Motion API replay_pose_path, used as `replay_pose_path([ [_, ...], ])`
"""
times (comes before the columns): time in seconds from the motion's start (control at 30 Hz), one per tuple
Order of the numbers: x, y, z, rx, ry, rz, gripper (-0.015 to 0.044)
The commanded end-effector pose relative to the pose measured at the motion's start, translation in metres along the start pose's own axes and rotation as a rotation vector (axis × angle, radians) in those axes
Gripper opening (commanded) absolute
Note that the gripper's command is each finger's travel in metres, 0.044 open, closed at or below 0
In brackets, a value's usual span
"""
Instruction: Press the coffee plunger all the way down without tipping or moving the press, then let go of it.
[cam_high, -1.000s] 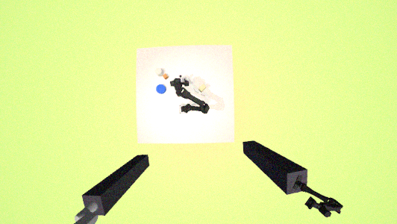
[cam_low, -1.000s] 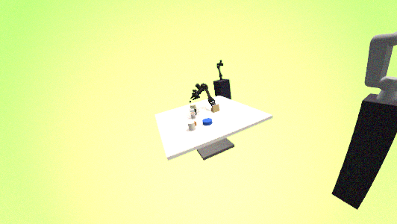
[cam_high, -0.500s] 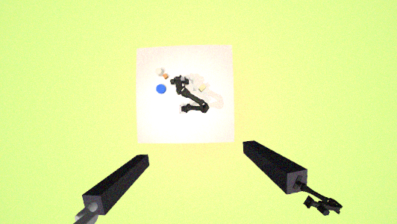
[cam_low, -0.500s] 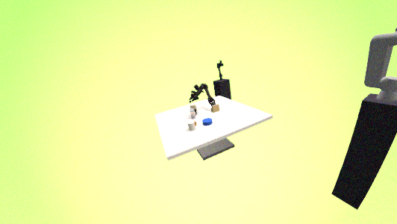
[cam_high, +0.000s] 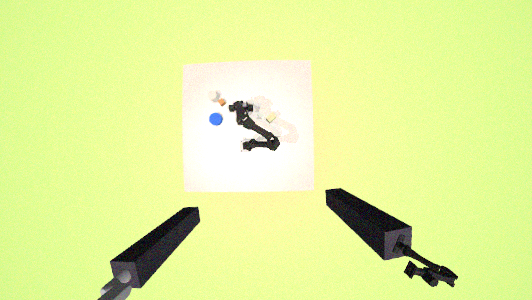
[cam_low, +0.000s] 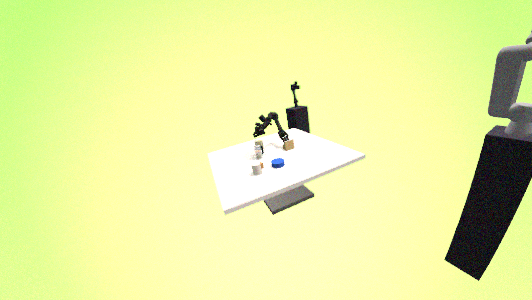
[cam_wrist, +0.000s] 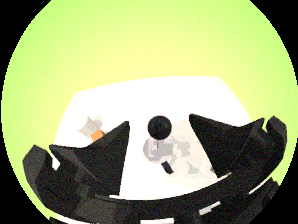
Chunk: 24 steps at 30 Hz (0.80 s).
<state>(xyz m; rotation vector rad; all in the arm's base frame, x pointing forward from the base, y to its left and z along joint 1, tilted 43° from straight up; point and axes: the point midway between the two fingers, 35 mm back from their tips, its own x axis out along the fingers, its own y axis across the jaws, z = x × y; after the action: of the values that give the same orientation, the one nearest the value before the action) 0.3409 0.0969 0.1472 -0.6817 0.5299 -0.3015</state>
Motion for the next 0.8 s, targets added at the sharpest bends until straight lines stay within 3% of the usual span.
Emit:
replay_pose_path([
  [0.0,0.0009,0.0015,-0.0019,-0.01,0.001,0.006,0.0256],
  [0.2,0.0009,0.0015,-0.0019,-0.01,0.001,0.006,0.0118],
  [0.77,0.0065,0.0026,-0.0087,-0.01,0.003,0.007,0.0113],
])
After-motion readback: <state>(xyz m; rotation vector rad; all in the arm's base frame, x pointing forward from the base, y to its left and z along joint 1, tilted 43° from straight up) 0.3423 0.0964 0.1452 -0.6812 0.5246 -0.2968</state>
